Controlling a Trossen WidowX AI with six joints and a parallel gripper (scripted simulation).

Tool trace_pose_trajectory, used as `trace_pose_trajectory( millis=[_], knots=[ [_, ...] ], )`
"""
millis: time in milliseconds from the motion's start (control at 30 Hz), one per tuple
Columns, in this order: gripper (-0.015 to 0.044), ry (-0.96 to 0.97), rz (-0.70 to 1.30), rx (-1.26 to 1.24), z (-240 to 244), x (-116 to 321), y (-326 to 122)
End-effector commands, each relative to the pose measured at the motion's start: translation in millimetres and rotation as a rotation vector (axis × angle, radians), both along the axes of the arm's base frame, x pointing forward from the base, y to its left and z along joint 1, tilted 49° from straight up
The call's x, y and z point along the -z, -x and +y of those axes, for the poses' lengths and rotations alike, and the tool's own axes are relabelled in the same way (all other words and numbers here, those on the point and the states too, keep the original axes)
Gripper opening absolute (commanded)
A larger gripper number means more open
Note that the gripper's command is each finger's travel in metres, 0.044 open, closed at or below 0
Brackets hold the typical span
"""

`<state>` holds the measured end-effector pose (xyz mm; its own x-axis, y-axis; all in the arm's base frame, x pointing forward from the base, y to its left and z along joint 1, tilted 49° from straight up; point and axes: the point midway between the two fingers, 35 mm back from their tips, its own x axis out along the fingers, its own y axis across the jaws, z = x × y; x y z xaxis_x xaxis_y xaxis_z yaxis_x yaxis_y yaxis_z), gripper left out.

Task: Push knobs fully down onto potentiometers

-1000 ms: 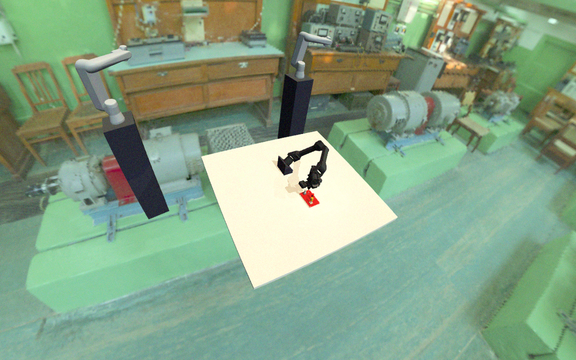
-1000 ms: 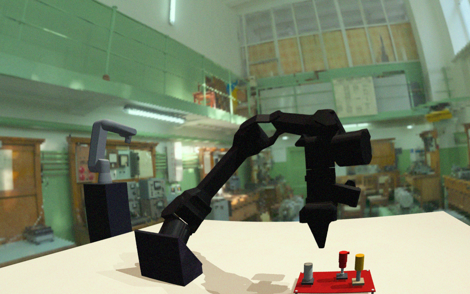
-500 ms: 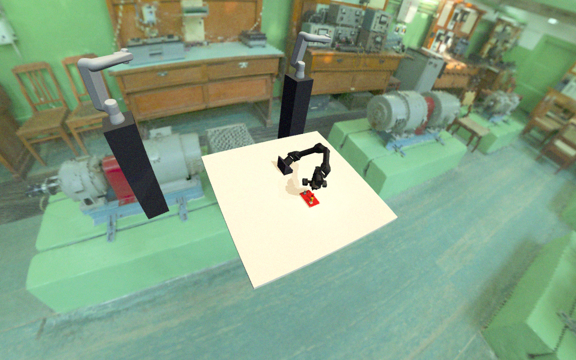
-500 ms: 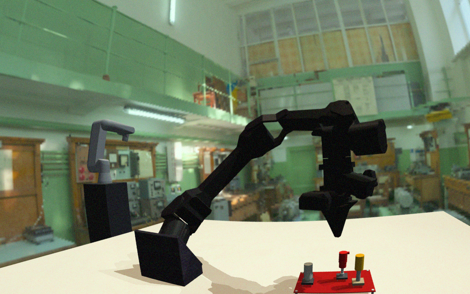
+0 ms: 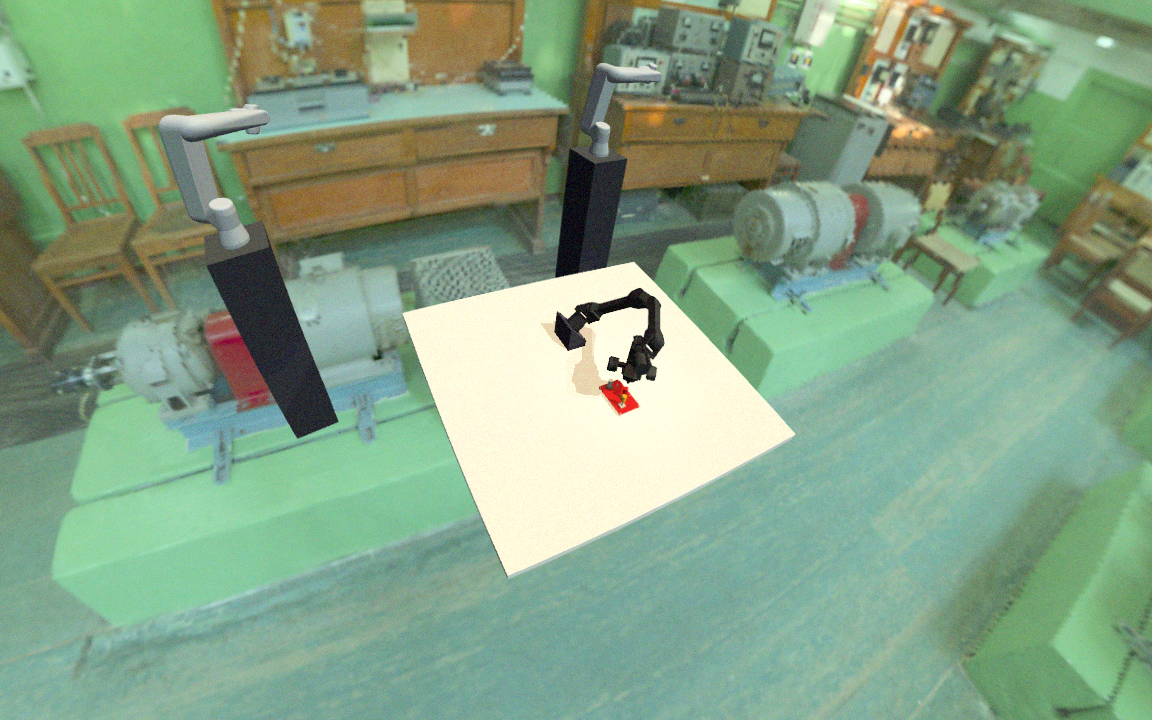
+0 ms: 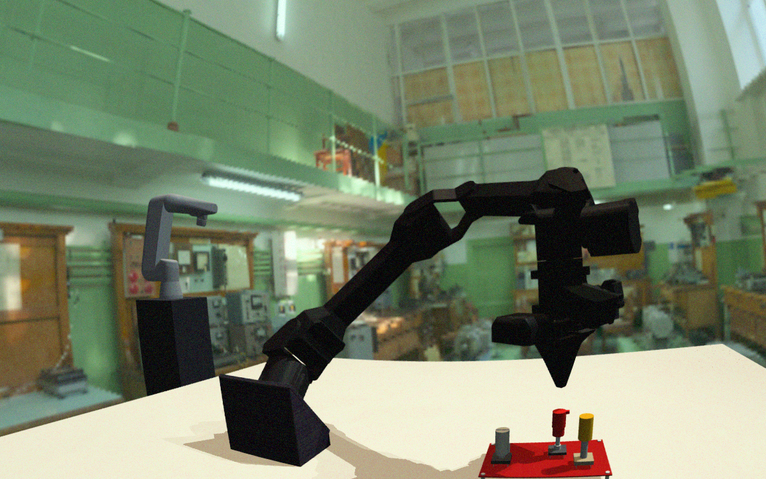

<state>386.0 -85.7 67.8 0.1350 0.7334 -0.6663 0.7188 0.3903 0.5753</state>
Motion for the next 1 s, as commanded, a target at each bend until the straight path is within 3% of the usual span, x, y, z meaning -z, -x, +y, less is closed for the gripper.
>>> trace_pose_trajectory(
  millis=[0,967],
  knots=[
    [0.0,-0.006,0.003,0.003,6.5,4.1,-0.9],
    [0.0,-0.007,0.003,0.003,22.0,17.9,-3.7]
  ],
)
